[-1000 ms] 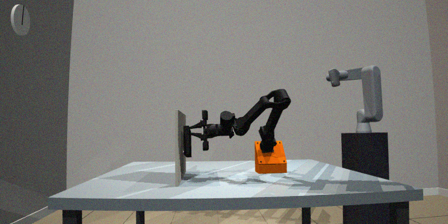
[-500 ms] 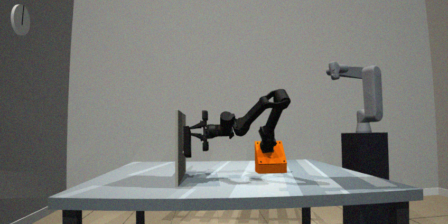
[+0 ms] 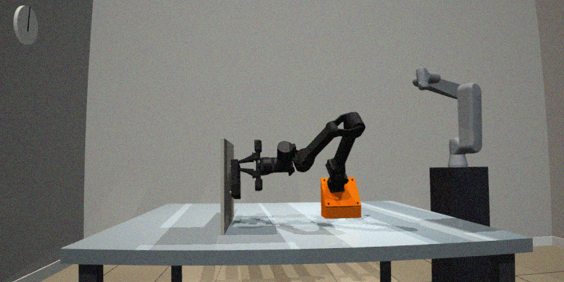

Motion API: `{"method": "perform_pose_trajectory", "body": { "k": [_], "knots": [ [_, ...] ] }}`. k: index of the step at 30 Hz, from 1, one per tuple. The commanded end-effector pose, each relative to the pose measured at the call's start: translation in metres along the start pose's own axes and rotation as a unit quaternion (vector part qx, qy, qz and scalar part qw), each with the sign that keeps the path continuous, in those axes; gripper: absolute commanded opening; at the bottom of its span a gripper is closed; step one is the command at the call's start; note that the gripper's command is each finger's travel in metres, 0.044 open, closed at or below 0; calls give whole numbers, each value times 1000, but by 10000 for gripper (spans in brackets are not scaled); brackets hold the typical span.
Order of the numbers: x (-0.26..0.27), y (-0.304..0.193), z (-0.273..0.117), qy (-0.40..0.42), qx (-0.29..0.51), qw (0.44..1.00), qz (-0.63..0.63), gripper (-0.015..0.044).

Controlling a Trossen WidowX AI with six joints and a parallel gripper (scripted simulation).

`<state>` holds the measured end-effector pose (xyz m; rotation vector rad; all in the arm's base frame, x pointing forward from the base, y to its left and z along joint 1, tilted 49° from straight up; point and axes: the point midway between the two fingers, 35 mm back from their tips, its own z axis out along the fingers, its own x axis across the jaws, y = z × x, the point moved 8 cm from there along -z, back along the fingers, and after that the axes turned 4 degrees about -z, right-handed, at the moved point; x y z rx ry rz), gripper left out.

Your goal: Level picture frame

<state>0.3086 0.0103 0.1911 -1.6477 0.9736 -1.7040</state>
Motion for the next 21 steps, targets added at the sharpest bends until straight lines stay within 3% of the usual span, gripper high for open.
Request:
{"method": "perform_pose_trajectory", "body": {
  "k": [1,21],
  "knots": [
    [0,0,0,0,1,1000,0,0],
    [-1,0,0,0,-1,999,-39,0]
  ]
}}
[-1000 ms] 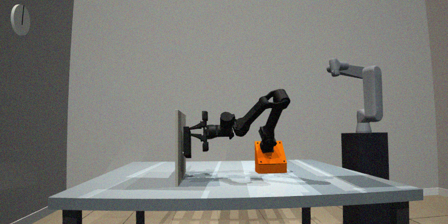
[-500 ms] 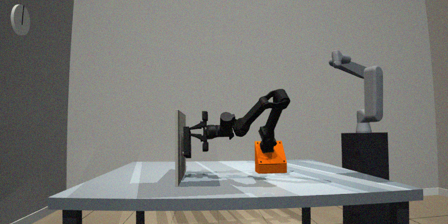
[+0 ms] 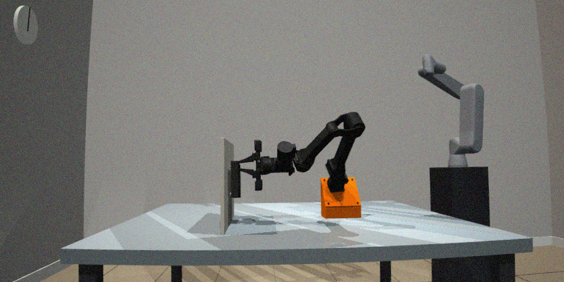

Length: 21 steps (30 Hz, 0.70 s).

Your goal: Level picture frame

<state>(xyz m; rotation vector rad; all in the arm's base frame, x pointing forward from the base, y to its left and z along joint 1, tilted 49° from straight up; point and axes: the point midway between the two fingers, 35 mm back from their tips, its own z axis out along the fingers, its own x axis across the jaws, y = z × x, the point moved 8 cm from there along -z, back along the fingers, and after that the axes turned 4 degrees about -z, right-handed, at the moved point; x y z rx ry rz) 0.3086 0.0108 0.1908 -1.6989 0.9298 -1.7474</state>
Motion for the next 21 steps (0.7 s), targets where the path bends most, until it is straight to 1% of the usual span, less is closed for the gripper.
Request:
{"method": "perform_pose_trajectory", "body": {
  "k": [1,18,21],
  "knots": [
    [0,0,0,0,0,1000,-11,0],
    [-1,-1,0,0,0,999,-53,0],
    [0,0,0,0,-1,999,-47,79]
  ]
}}
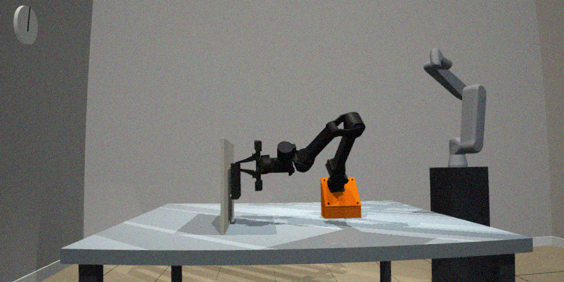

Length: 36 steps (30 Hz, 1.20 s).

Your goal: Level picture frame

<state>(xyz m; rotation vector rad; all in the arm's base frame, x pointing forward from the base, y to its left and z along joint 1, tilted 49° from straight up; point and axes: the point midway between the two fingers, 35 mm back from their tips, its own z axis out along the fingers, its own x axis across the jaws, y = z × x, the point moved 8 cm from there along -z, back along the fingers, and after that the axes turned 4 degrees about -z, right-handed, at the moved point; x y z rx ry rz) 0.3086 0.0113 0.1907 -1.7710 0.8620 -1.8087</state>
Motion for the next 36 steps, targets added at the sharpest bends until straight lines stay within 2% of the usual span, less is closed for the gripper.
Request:
{"method": "perform_pose_trajectory", "body": {
  "k": [1,7,12,23,28,36],
  "knots": [
    [0,0,0,0,0,1000,1,105],
    [0,0,0,0,0,1000,1,260],
    [0,-2,-6,0,0,1000,6,260],
    [-5,-2,-95,5,-1,997,78,260],
    [-3,-4,-97,4,1,997,77,260],
    [13,-2,-135,24,-6,994,110,260]
  ]
}}
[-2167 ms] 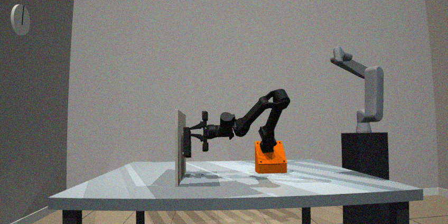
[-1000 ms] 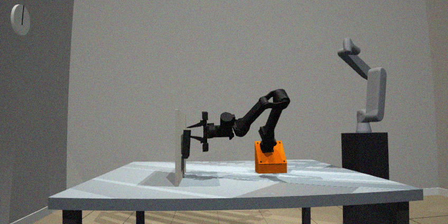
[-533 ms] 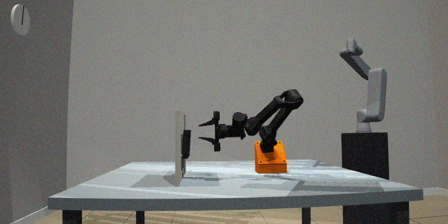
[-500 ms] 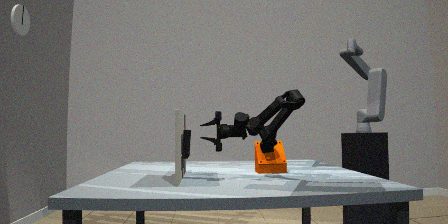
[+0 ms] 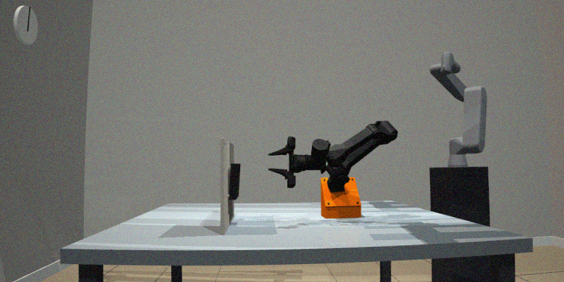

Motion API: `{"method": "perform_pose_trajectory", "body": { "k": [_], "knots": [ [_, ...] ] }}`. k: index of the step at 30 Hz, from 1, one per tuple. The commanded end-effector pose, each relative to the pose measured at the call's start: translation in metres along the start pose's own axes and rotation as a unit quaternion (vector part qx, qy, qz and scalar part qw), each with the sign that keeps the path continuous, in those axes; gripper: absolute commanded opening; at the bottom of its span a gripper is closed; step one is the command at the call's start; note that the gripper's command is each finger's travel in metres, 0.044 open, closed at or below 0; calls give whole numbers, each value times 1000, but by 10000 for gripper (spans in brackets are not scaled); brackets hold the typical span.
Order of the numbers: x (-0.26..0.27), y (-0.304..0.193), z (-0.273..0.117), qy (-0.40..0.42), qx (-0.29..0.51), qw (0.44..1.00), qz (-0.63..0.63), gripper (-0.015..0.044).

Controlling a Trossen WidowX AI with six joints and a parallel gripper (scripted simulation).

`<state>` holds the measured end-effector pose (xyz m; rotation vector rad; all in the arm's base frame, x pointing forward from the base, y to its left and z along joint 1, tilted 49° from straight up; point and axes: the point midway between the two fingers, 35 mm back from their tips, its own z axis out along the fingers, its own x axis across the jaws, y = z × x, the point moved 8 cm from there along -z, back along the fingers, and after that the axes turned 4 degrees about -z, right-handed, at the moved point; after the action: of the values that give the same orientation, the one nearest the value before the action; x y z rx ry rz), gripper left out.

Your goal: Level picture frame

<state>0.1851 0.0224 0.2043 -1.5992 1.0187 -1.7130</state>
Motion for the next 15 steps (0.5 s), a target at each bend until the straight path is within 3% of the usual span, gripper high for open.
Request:
{"method": "perform_pose_trajectory", "body": {
  "k": [1,10,15],
  "knots": [
    [6,3,-16,10,-4,1000,15,260],
    [17,20,-55,33,-9,998,53,260],
    [20,19,-55,19,-8,998,51,260]
  ]
}}
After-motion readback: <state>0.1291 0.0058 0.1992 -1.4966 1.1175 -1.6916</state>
